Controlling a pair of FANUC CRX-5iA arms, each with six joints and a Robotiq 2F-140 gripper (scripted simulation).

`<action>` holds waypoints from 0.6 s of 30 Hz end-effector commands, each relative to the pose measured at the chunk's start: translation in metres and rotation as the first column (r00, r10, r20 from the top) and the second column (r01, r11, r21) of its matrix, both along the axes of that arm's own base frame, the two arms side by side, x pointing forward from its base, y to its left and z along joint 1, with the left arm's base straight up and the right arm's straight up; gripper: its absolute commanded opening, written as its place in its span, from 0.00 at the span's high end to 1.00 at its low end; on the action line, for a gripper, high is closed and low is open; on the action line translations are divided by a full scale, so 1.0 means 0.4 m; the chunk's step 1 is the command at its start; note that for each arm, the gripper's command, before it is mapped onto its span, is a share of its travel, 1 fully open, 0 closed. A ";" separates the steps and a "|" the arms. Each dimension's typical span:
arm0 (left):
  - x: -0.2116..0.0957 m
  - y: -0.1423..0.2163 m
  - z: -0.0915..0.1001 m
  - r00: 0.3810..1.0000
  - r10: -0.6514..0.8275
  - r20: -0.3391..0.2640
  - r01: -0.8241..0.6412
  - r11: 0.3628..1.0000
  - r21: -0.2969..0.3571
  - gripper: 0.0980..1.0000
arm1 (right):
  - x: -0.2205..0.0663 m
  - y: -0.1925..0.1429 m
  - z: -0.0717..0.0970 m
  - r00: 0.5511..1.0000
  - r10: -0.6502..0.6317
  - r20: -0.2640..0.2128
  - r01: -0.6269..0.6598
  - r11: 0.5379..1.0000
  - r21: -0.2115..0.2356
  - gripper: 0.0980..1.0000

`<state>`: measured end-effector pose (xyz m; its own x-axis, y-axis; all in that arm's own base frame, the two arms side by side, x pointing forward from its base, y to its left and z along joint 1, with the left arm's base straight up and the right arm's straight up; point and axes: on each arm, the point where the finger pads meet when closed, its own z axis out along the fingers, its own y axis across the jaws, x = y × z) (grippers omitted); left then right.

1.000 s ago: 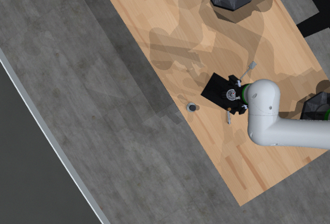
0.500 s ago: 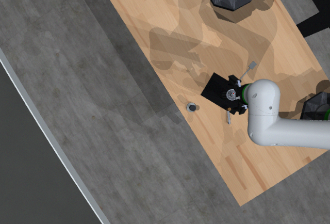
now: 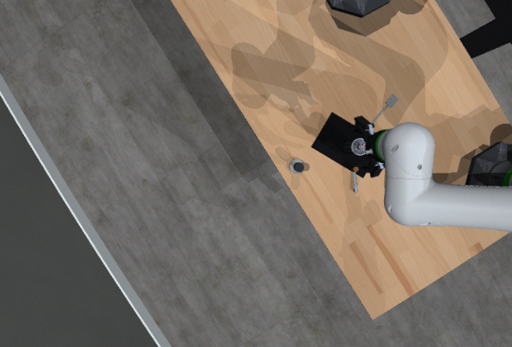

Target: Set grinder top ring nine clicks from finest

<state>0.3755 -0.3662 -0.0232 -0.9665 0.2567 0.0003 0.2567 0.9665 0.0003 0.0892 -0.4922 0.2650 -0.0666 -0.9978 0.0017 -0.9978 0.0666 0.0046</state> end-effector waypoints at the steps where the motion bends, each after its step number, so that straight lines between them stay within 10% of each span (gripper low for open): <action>1: 0.001 -0.001 0.002 1.000 0.000 0.001 0.000 1.000 -0.001 0.00 | -0.061 -0.011 0.008 0.999 0.051 0.005 -0.051 0.999 0.001 0.00; 18: 0.001 -0.001 0.002 1.000 0.000 0.001 0.000 1.000 -0.001 0.00 | -0.146 -0.017 0.017 0.993 0.118 0.005 -0.118 0.993 0.001 0.00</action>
<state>0.3755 -0.3662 -0.0232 -0.9665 0.2567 0.0003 0.2567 0.9665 0.0003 0.0340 -0.4987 0.2706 0.0450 -0.9990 -0.0015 -0.9990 -0.0450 0.0002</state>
